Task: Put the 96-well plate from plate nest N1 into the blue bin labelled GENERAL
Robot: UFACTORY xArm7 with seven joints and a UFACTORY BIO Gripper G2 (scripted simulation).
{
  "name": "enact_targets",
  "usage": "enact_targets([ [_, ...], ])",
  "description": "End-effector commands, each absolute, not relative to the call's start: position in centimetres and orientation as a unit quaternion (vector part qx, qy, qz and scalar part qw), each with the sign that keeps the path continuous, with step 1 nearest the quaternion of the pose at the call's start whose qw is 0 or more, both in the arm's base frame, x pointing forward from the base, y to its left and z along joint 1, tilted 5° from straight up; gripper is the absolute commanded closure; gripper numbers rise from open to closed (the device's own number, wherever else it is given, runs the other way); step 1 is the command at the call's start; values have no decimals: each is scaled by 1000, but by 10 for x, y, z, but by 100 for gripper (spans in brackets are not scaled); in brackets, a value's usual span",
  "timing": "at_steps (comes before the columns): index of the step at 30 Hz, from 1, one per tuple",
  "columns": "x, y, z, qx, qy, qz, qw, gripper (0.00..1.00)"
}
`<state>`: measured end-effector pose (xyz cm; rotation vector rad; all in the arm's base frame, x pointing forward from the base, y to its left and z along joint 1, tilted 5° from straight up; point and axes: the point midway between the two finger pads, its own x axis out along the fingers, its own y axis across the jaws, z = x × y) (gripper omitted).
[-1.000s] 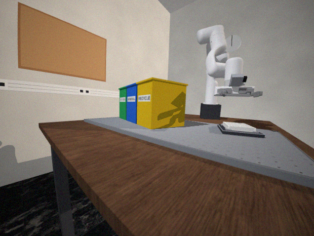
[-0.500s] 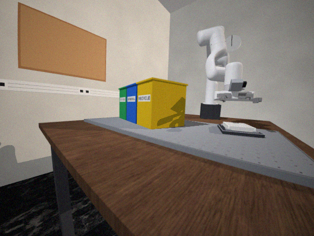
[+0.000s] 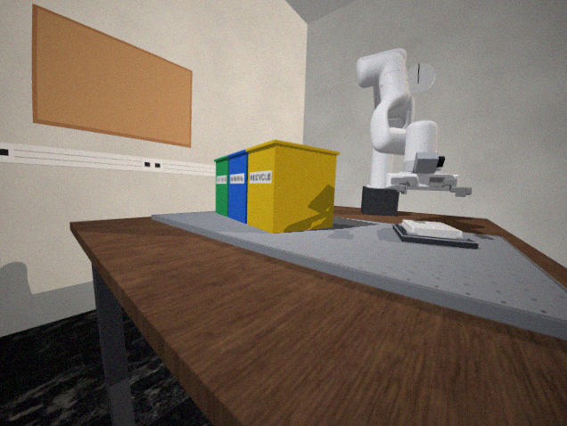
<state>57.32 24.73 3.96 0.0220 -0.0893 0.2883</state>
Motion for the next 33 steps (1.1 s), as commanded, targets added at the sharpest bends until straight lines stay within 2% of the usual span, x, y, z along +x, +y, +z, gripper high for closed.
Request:
enact_targets([
  [1,575,248,36,11,-47,144,988,63],
  [33,579,250,-6,12,-47,144,988,63],
])
